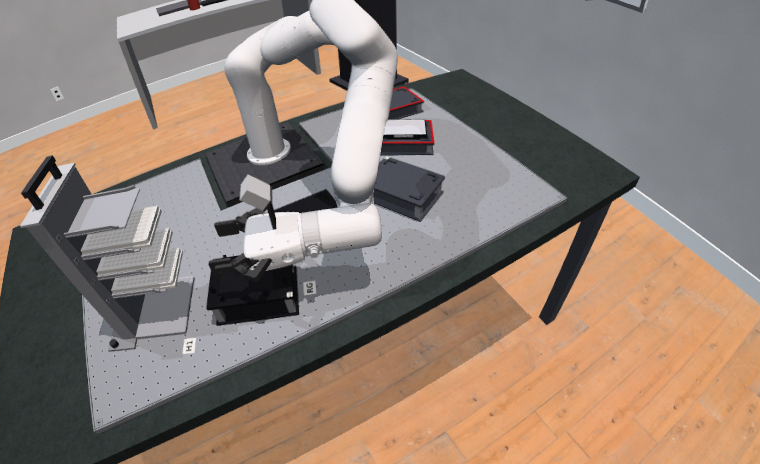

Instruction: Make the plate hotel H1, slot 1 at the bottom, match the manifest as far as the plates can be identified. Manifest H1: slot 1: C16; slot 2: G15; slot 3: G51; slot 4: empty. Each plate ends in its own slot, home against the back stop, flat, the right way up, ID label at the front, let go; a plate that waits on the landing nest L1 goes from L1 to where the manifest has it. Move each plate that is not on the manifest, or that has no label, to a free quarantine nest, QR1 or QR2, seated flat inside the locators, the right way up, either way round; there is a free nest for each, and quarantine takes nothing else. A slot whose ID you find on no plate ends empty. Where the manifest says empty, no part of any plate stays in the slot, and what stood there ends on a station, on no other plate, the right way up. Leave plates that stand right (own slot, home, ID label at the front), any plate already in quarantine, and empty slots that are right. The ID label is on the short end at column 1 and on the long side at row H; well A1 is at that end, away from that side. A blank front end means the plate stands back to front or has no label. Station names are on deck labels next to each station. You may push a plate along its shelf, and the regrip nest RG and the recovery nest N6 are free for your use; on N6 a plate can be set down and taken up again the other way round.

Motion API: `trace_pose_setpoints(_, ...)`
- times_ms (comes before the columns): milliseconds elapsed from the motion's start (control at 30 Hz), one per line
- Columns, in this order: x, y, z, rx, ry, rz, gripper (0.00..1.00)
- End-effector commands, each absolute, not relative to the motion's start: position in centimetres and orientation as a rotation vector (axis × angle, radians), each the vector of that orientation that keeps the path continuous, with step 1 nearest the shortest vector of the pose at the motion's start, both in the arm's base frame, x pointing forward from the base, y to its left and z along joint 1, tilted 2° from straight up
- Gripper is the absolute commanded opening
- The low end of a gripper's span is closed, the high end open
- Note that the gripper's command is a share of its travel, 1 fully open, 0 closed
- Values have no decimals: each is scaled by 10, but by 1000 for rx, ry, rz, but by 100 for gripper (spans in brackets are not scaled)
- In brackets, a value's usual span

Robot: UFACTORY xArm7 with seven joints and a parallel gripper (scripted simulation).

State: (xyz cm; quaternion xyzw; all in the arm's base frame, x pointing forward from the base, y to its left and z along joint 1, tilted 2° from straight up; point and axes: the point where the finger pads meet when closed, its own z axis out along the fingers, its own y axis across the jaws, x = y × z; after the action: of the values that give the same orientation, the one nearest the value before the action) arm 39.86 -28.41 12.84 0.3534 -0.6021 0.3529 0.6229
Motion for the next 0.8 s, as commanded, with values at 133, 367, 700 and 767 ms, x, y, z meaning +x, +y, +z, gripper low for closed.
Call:
trace_pose_setpoints(133, 401, -283, 138, 808, -1385, 812, 100)
trace_pose_setpoints(367, 402, -283, 157, 808, -1385, 812, 100)
trace_pose_setpoints(700, 403, -283, 178, 808, -1385, 812, 100)
trace_pose_setpoints(767, 404, -283, 183, 808, -1385, 812, 100)
